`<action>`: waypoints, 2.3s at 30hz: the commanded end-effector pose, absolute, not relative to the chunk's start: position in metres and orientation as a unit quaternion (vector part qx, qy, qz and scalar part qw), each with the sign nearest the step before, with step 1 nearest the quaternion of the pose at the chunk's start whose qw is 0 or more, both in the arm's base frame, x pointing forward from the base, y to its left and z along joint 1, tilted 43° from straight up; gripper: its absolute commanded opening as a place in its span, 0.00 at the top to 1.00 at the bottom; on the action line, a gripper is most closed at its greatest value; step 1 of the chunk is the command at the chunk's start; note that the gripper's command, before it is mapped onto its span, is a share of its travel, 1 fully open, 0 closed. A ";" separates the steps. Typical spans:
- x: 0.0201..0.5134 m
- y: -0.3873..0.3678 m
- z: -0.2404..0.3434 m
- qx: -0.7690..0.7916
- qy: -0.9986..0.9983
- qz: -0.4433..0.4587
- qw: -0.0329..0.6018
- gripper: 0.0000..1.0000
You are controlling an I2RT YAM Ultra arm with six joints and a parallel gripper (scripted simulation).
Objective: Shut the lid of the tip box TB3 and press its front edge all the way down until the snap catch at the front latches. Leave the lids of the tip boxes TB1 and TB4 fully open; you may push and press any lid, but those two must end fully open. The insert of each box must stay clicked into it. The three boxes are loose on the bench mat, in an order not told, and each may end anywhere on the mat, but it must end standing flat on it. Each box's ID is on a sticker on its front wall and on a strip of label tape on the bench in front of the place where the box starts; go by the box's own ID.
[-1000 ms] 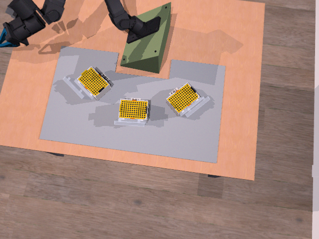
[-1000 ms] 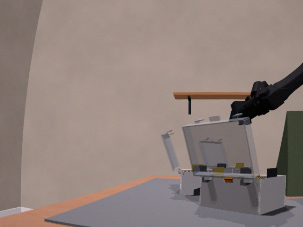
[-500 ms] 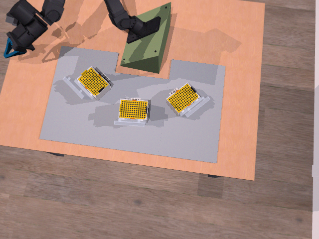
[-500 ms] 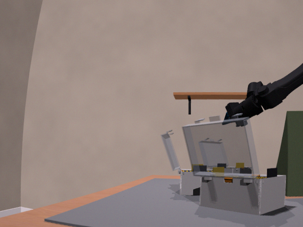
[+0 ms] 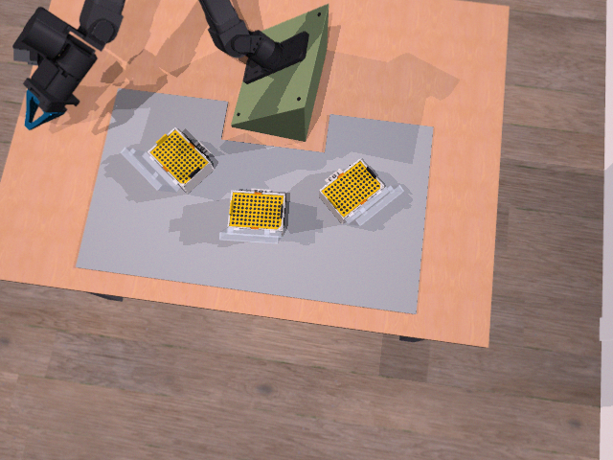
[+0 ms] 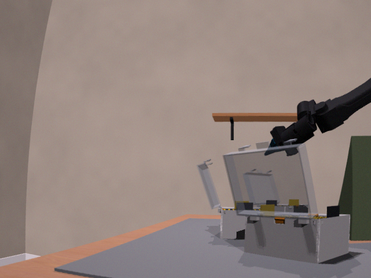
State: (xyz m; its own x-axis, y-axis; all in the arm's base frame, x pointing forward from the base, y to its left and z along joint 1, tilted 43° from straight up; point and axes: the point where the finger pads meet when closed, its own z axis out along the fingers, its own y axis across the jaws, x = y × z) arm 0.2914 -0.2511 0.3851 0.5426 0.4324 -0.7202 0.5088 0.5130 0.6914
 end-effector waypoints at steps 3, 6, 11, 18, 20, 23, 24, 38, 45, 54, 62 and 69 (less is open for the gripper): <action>0.300 -0.241 0.371 0.485 0.512 -0.031 0.708 1.00; 0.306 -0.234 0.359 0.476 0.554 -0.034 0.682 1.00; 0.311 -0.226 0.348 0.472 0.572 -0.035 0.670 1.00; 0.320 -0.210 0.325 0.453 0.629 -0.037 0.630 1.00; 0.322 -0.204 0.318 0.446 0.647 -0.038 0.617 1.00; 0.323 -0.201 0.315 0.446 0.647 -0.038 0.617 1.00; 0.323 -0.198 0.311 0.441 0.660 -0.038 0.608 1.00; 0.327 -0.167 0.275 0.398 0.740 -0.040 0.541 1.00; 0.326 -0.151 0.258 0.373 0.777 -0.039 0.506 1.00; 0.319 -0.123 0.231 0.324 0.835 -0.037 0.444 1.00; 0.312 -0.107 0.216 0.293 0.865 -0.035 0.406 1.00; 0.302 -0.089 0.201 0.260 0.892 -0.032 0.368 1.00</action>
